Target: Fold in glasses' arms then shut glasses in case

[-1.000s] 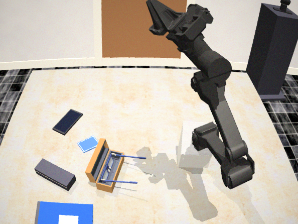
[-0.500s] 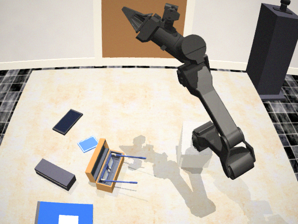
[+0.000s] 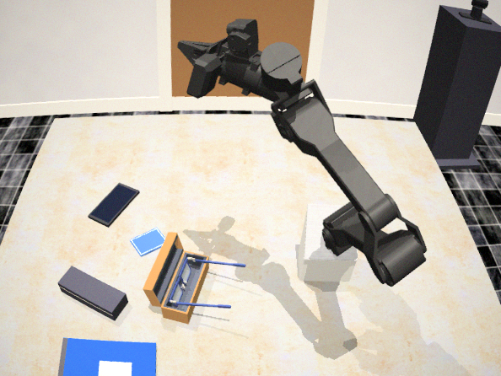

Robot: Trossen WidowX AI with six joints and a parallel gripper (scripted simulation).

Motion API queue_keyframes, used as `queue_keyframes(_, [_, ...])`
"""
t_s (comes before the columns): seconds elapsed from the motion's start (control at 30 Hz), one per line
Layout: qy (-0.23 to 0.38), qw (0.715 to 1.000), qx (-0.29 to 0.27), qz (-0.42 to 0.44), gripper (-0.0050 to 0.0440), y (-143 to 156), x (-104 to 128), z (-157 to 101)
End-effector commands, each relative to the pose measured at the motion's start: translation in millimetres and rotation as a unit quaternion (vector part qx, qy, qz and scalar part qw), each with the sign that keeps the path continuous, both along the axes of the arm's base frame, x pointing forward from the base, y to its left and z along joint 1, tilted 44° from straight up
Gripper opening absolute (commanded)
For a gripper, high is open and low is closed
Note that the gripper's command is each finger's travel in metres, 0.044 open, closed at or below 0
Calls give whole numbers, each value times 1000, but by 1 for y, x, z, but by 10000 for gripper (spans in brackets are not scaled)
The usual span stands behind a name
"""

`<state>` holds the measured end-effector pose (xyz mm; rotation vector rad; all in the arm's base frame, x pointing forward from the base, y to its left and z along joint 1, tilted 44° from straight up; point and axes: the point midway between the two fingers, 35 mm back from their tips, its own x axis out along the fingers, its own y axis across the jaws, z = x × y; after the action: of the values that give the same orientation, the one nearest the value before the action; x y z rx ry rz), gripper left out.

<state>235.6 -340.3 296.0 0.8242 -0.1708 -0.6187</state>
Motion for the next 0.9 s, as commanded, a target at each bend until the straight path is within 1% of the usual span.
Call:
queue_keyframes(0.0, [71, 997, -14, 39, 0, 8, 16, -31])
queue_keyframes(0.07, [100, 993, -22, 57, 0, 12, 22, -43])
queue_keyframes(0.13, [100, 993, -22, 57, 0, 12, 22, -43])
queue_keyframes(0.33, [180, 976, -46, 116, 0, 26, 38, -80])
queue_keyframes(0.63, [279, 931, -88, 220, 0, 55, 54, -130])
queue_keyframes(0.7, [279, 931, -88, 220, 0, 55, 54, -130])
queue_keyframes(0.87, [321, 897, -114, 283, 0, 75, 60, -156])
